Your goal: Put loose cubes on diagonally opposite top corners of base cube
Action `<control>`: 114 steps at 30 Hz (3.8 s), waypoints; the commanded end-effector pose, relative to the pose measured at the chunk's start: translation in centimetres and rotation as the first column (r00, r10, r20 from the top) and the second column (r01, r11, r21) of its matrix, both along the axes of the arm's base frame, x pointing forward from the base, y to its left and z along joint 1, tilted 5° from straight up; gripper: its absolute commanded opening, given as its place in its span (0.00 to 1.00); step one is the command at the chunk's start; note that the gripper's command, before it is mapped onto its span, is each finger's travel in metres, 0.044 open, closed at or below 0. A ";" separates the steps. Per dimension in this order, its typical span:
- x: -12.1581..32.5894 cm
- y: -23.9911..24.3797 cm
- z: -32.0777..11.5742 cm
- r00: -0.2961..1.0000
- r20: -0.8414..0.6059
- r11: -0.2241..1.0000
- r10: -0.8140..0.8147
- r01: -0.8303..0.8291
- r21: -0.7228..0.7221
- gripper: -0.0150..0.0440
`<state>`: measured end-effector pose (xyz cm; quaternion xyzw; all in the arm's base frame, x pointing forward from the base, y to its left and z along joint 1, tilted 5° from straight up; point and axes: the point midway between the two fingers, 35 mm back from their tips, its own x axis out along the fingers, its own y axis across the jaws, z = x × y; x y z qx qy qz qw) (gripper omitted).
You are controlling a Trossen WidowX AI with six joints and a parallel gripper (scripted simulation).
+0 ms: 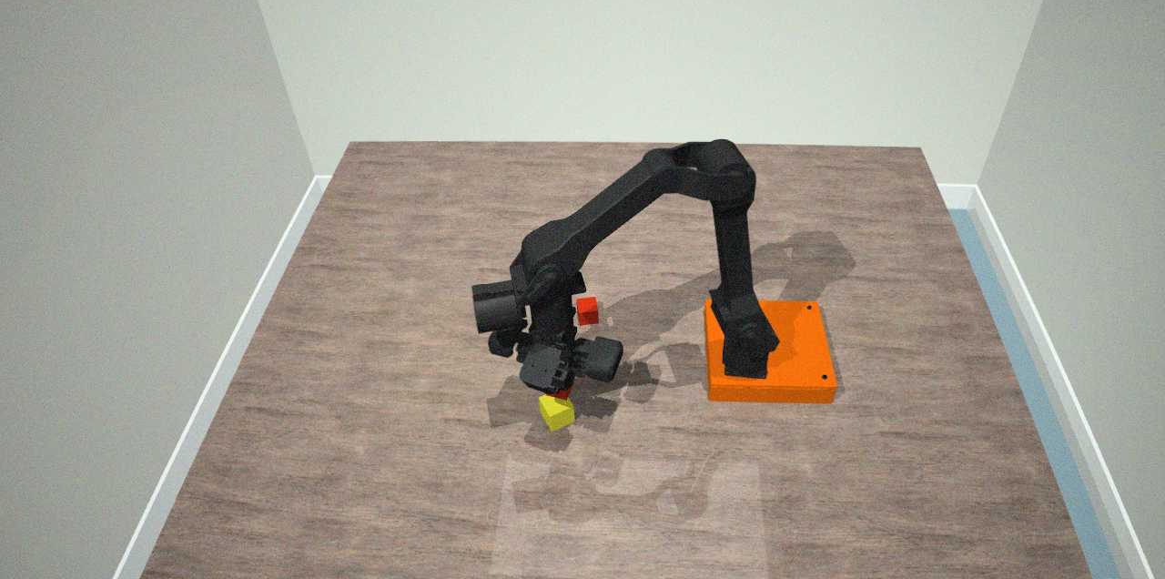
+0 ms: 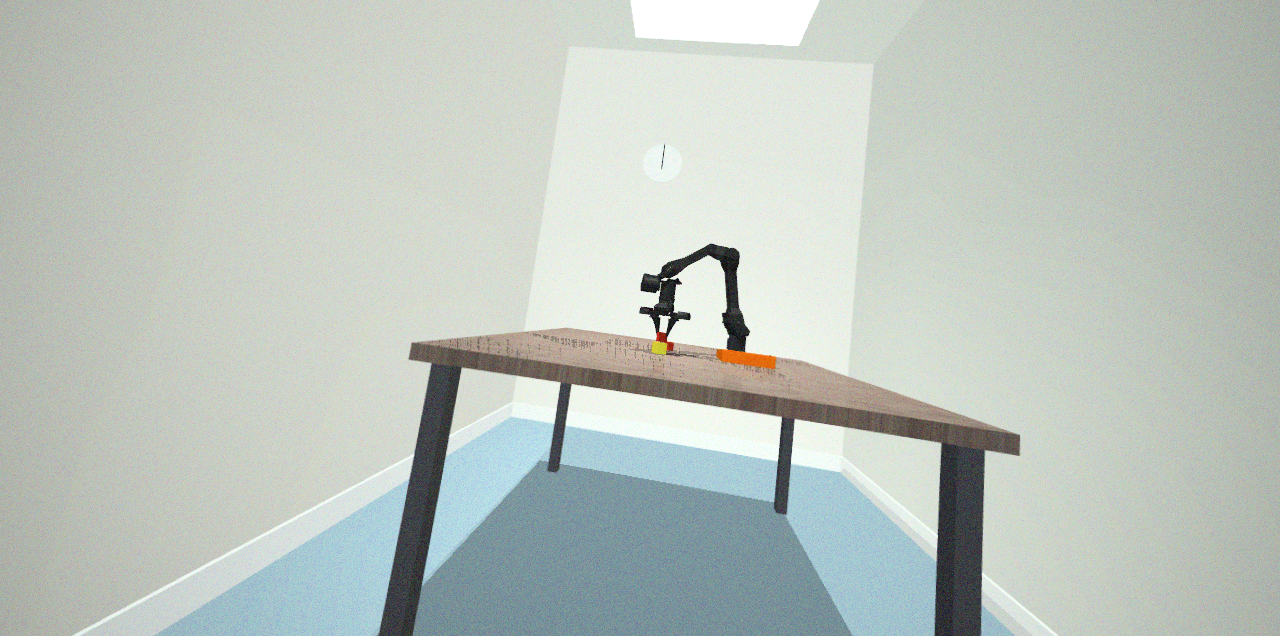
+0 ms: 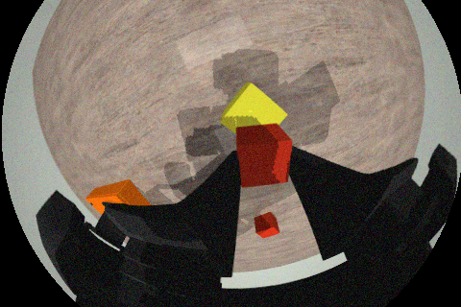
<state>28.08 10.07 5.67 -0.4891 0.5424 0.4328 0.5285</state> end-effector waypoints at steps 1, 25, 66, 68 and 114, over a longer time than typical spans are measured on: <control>0.0 0.1 -0.1 1.000 -0.003 1.000 0.000 0.000 0.004 0.43; -0.1 0.1 1.1 1.000 -0.001 1.000 0.000 0.000 0.000 0.60; 1.0 -6.3 4.5 0.619 0.041 0.620 -0.784 0.783 0.051 0.70; 1.0 -7.4 4.8 0.499 0.044 0.500 -0.866 0.864 0.063 0.70; -0.9 -19.2 1.6 -0.896 -0.029 -0.886 -0.444 0.433 0.166 0.70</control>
